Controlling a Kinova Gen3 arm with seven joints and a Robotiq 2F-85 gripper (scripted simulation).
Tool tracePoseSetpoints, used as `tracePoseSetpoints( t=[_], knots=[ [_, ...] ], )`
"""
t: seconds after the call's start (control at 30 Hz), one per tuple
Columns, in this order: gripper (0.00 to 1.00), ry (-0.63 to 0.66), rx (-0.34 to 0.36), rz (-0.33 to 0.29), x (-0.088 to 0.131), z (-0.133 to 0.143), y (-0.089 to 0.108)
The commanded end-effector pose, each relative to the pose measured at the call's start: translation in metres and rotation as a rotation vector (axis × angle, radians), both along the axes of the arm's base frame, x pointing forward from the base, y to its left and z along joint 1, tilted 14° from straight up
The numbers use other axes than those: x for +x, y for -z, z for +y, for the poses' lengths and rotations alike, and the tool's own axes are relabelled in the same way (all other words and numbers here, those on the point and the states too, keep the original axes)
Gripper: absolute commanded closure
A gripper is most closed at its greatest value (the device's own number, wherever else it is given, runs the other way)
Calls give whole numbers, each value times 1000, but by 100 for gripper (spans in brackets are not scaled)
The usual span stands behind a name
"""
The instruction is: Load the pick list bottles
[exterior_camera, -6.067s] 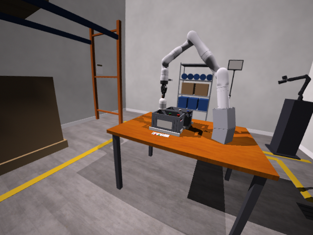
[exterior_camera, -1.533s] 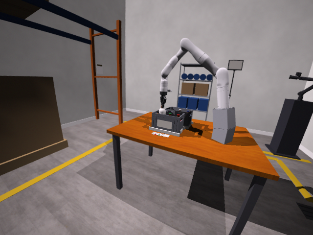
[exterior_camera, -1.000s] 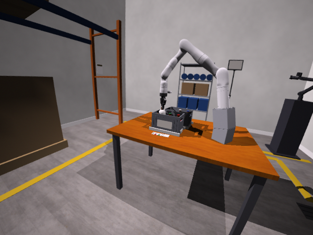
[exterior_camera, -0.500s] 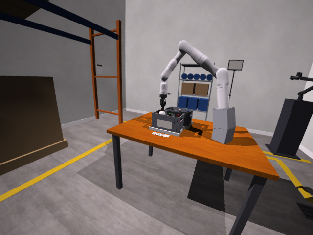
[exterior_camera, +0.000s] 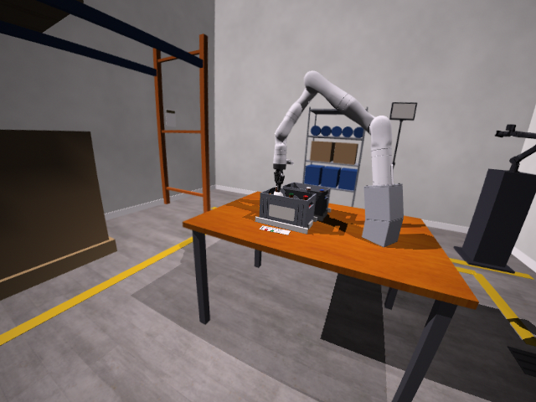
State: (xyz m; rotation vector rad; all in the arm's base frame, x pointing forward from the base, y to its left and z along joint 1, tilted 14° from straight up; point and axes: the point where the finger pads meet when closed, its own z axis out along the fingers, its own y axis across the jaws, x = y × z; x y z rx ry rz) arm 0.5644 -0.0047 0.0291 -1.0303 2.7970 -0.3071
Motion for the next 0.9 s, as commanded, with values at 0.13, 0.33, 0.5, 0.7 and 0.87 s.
tracePoseSetpoints(
  t=[0.13,0.33,0.5,0.7,0.87],
  knots=[
    [90,0,0,-2,2,0,3],
    [90,0,0,-2,2,-1,6],
    [90,0,0,-2,3,-1,9],
    [90,0,0,-2,3,-1,11],
    [90,0,0,-2,4,-2,13]
  ],
)
